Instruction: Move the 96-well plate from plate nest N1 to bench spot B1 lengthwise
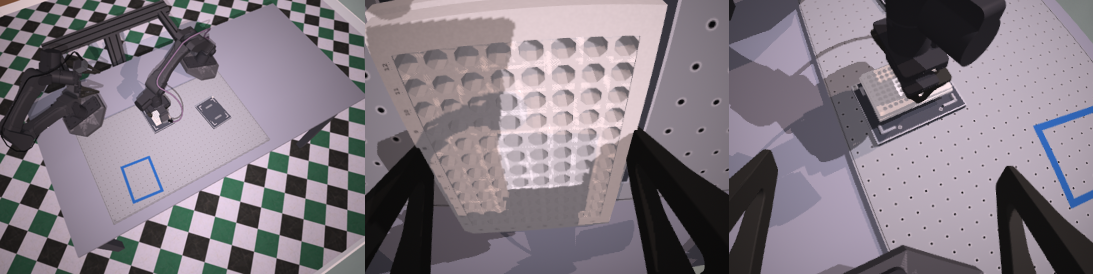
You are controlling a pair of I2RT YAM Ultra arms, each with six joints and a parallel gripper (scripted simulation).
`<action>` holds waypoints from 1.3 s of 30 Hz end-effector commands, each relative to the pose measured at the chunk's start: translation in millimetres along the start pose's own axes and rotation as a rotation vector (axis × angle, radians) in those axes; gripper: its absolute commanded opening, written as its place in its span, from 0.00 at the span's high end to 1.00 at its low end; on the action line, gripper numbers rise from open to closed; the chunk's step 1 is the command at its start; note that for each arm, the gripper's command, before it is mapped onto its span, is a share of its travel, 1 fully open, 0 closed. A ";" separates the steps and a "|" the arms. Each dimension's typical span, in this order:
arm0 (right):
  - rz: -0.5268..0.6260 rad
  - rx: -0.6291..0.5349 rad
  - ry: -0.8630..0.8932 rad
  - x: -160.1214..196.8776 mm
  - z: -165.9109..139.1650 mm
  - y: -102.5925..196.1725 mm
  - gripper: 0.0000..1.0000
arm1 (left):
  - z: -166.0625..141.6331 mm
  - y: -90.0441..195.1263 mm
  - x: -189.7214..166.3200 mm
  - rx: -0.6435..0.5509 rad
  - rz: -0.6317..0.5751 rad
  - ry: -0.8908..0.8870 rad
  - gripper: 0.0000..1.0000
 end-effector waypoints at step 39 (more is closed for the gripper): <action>0.001 -0.015 -0.009 -1.1 5.8 5.0 0.00 | 2.5 -30.1 -4.4 -0.026 -0.018 -0.007 0.22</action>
Point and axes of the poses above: on each arm, the point where the finger pads meet when closed, its own y axis back along the fingers, its own x axis across the jaws, z = x × y, the point moved 3 cm from there along y, back along the fingers, and after that the axes turned 7 degrees about -y, right-handed, at the moved point
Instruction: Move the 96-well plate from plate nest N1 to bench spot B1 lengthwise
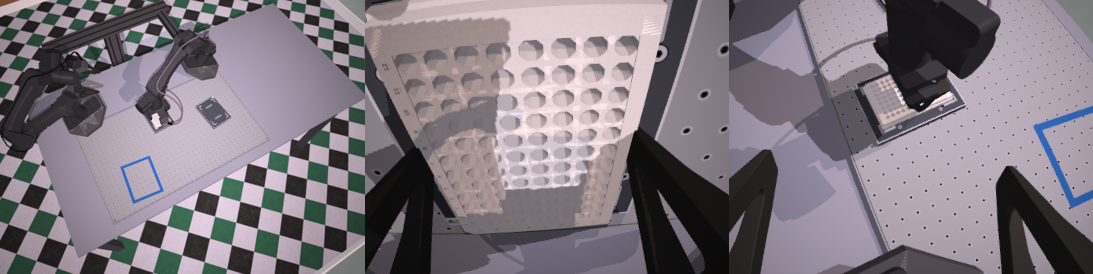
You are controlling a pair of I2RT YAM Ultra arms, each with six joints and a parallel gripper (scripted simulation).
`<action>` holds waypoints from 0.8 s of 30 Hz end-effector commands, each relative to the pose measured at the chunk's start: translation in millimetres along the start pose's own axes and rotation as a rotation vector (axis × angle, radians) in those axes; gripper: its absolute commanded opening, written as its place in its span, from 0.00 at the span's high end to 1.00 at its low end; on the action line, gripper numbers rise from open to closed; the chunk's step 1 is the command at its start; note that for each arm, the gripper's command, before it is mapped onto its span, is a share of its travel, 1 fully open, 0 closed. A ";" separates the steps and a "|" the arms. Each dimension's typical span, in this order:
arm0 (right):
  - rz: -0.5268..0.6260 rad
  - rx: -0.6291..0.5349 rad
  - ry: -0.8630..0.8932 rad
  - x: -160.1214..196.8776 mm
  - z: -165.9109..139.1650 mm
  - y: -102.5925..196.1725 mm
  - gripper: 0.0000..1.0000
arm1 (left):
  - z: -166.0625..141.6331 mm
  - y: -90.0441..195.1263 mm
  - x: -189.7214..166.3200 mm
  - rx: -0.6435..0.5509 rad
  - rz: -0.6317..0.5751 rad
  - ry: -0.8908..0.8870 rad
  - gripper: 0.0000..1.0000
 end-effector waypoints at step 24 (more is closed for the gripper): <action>0.001 -0.015 -0.009 -1.0 5.9 5.0 0.00 | 0.3 17.5 -1.3 -0.019 -0.029 -0.003 0.00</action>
Point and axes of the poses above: on each arm, the point where the finger pads meet when closed, its own y axis back along the fingers, its own x axis across the jaws, z = x × y, the point moved 3 cm from there along y, back along the fingers, and after that the axes turned 7 degrees about -y, right-handed, at the moved point
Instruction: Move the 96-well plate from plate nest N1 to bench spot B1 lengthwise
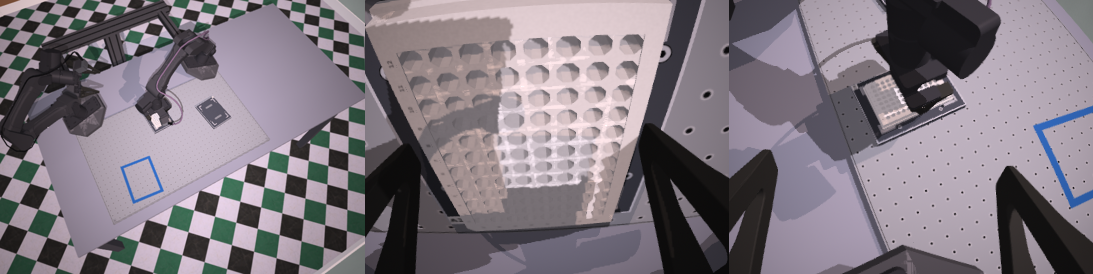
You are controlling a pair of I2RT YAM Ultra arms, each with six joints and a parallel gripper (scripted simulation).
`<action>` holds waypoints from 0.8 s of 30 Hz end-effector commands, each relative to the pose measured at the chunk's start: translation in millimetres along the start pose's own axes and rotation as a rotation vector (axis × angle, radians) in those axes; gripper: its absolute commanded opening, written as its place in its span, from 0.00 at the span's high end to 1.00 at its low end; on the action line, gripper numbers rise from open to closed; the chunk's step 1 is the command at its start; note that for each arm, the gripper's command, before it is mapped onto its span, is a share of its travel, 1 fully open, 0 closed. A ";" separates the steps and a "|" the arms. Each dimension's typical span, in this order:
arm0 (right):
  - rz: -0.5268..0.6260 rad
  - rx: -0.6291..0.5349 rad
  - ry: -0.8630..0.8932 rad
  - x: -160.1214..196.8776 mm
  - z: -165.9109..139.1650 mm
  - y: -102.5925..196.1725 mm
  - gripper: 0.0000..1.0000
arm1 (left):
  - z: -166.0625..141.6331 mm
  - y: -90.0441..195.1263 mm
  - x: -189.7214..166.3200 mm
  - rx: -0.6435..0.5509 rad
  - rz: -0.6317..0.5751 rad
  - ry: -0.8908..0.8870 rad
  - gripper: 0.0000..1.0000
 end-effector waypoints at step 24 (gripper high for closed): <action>0.001 -0.015 -0.009 -1.0 5.9 5.0 0.00 | -1.1 124.1 -11.6 -0.015 -0.058 0.005 0.00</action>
Point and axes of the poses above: on each arm, the point where the finger pads meet when closed, its own y axis back along the fingers, its own x axis across the jaws, z = x × y, the point moved 3 cm from there along y, back along the fingers, and after that the axes turned 7 degrees about -y, right-handed, at the moved point
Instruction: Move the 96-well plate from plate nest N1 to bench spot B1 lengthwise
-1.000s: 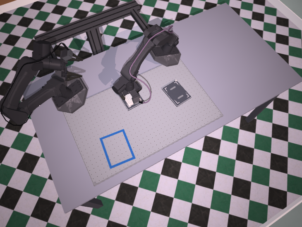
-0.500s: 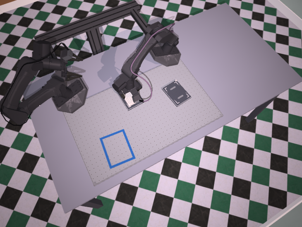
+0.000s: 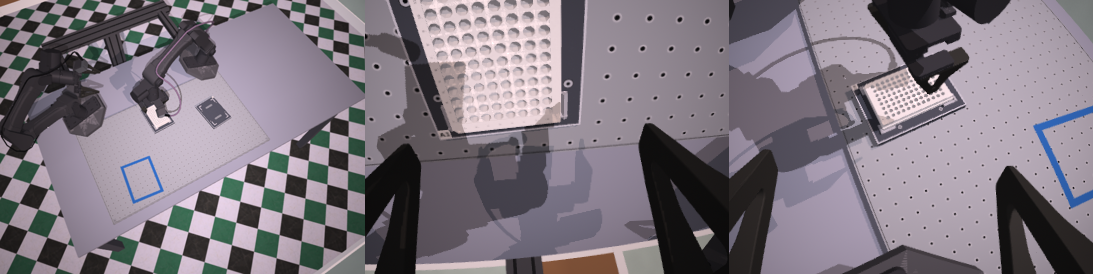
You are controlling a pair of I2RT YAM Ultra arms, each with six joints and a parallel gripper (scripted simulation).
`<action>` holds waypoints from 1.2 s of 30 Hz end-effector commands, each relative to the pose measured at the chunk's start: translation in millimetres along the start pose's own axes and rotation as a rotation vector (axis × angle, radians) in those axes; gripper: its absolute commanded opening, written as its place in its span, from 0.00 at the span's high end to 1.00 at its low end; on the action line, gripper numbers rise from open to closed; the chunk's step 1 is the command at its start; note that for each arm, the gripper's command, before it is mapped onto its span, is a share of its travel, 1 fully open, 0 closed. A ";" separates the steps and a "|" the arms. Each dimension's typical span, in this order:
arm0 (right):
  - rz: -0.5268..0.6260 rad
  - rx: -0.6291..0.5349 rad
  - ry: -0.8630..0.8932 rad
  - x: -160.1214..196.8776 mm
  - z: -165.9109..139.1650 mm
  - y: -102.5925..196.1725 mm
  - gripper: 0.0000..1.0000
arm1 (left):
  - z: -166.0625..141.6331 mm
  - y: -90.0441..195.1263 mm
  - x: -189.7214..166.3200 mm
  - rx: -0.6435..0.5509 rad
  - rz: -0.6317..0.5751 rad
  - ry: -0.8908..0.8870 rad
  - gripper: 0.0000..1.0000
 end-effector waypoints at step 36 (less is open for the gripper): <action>0.025 0.106 -0.010 46.9 5.5 -178.5 0.00 | 77.2 49.8 206.2 -0.348 0.074 -0.132 0.00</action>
Point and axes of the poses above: on each arm, the point where the finger pads meet when closed, its own y axis back along the fingers, its own x axis across the jaws, z = x × y, the point moved 3 cm from there along y, back along the fingers, and after that the axes turned 7 degrees about -y, right-handed, at the moved point
